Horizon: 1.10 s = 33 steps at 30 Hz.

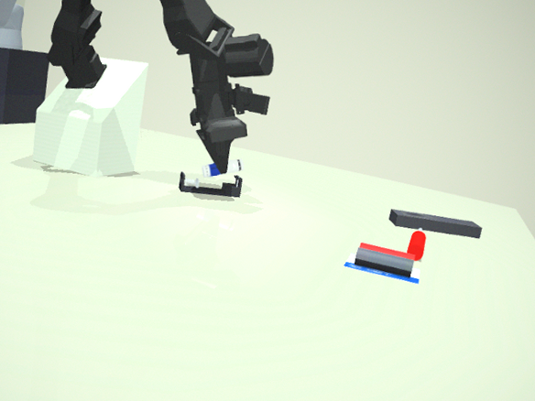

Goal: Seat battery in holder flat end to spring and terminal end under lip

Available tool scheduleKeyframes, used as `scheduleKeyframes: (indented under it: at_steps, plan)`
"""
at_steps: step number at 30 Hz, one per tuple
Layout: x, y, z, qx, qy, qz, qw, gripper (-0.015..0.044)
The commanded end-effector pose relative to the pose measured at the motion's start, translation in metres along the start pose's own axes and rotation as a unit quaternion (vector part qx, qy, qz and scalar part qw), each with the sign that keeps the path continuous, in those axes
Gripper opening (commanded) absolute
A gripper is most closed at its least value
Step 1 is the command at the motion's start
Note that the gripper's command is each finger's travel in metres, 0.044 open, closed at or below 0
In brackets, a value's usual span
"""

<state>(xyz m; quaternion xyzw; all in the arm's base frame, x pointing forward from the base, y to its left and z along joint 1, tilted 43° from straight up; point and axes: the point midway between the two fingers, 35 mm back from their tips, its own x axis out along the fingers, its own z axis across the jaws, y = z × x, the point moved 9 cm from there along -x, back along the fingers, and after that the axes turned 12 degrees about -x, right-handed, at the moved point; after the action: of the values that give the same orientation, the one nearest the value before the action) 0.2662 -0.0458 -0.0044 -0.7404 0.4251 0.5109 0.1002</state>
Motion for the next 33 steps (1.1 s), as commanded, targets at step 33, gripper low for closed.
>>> scheduleKeyframes:
  at_steps: [33]
  plan:
    - [0.013, 0.042, 0.005, -0.013, 0.009, -0.116, 0.993, 0.0065]
